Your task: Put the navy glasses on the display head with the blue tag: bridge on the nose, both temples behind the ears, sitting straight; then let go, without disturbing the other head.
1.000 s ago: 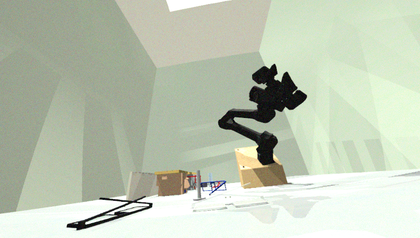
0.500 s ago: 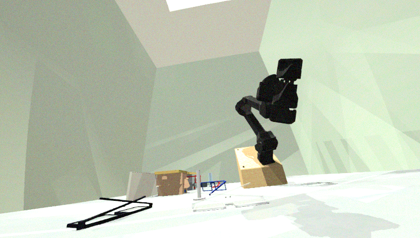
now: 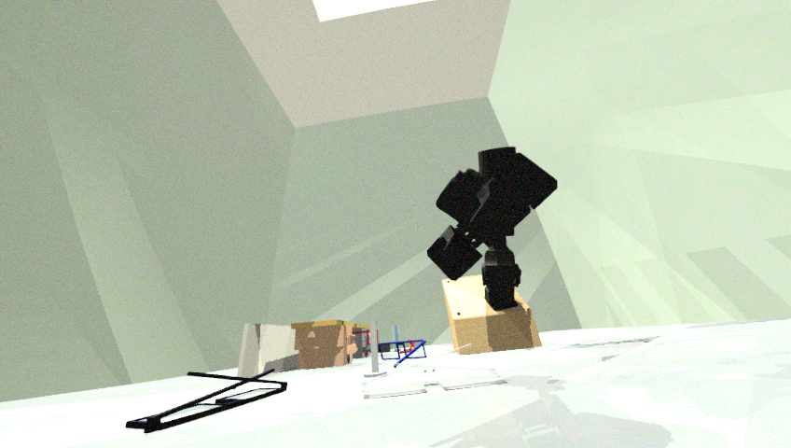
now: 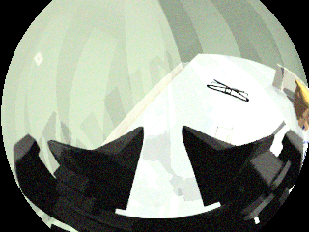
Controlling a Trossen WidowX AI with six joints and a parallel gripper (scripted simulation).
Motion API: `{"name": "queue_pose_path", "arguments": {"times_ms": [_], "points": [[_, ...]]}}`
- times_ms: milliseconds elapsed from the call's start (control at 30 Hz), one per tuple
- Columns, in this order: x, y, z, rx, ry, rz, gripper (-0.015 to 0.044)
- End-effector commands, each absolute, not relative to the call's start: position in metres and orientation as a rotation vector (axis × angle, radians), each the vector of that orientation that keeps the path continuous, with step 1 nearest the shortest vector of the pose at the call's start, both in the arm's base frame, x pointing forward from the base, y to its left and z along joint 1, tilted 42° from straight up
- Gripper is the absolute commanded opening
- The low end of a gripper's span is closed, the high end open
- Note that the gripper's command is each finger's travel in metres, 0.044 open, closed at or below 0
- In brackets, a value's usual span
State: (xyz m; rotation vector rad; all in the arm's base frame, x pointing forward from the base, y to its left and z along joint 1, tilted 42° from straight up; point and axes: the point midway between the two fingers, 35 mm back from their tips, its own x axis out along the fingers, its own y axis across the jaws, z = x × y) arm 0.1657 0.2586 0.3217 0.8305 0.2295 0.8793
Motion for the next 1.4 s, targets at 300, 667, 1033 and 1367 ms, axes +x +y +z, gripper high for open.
{"name": "queue_pose_path", "arguments": {"times_ms": [300, 667, 1033, 1367], "points": [[0.295, 0.197, 0.233, 0.438, 0.438, 0.488, 0.0200], [0.346, 0.097, 0.146, 0.329, 0.774, 0.250, 0.0200], [0.291, 0.004, 0.031, 0.612, 1.373, 0.140, 0.0200], [0.250, -0.023, 0.010, 1.001, 1.544, 0.158, 0.0200]]}}
